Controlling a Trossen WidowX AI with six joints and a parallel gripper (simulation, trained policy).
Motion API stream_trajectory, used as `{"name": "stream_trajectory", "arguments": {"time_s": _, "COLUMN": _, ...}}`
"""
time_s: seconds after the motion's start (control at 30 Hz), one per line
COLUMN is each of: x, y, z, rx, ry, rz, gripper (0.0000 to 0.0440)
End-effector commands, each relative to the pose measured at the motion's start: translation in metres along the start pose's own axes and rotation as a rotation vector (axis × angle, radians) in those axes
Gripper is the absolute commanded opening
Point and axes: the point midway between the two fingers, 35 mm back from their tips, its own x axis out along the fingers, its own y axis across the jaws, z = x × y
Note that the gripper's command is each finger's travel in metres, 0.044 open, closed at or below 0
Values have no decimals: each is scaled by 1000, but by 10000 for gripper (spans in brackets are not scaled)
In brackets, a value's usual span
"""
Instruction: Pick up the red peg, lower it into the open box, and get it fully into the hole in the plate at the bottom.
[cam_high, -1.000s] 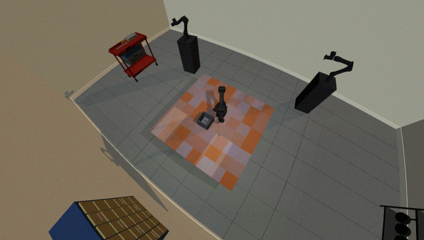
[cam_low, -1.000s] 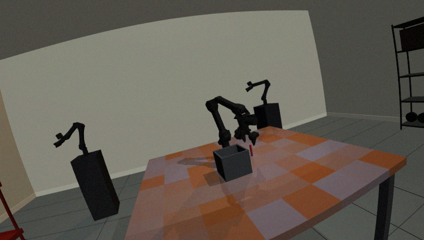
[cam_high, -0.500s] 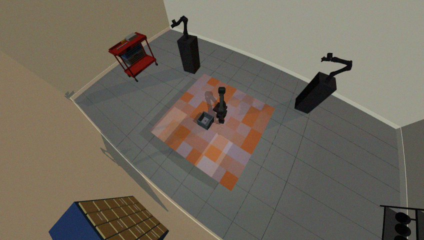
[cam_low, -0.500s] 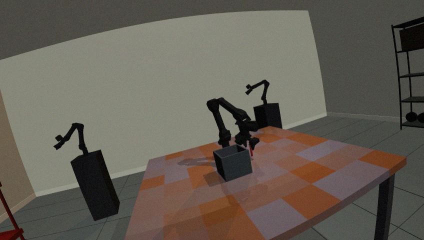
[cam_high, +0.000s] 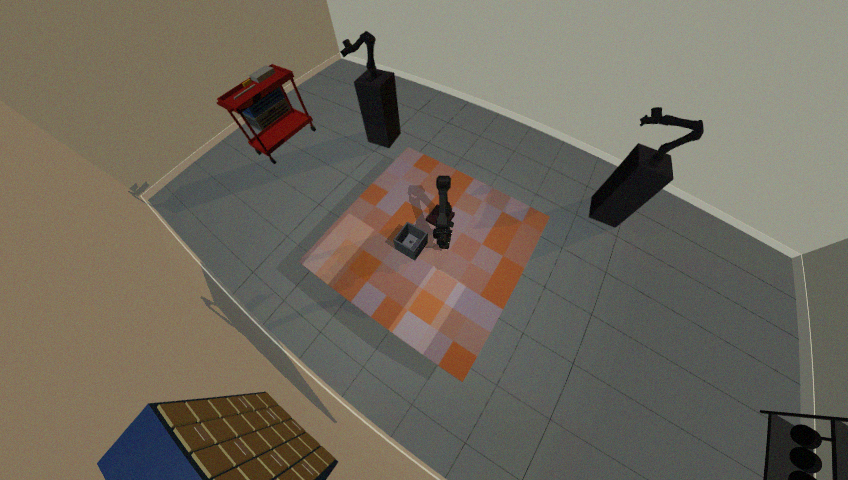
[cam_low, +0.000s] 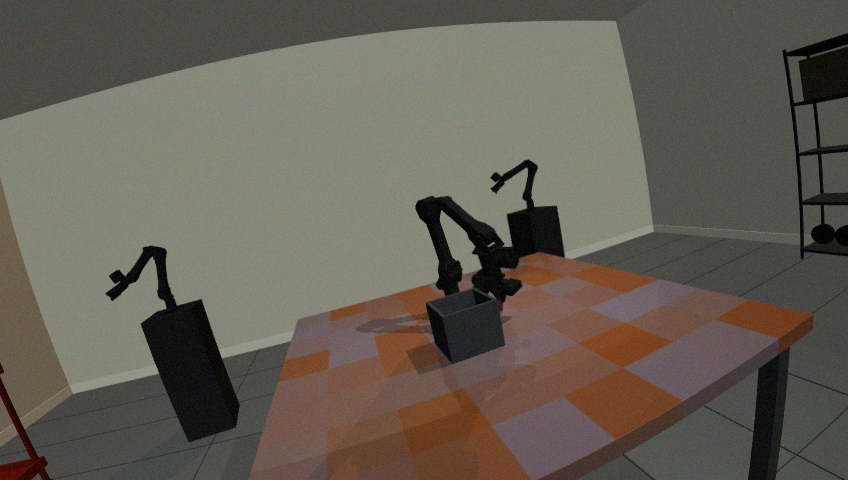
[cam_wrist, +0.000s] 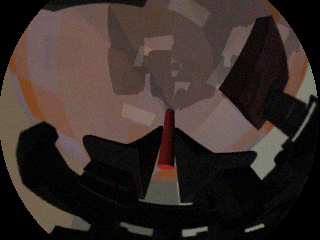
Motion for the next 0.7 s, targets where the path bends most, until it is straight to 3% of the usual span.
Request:
{"name": "stream_trajectory", "arguments": {"time_s": 0.0, "x": -4, "y": 0, "z": -1, "rx": -5, "ry": 16, "rz": 25, "gripper": 15}}
{"name": "stream_trajectory", "arguments": {"time_s": 0.67, "x": -66, "y": 5, "z": -10, "rx": -42, "ry": 87, "rz": 232, "gripper": 0}}
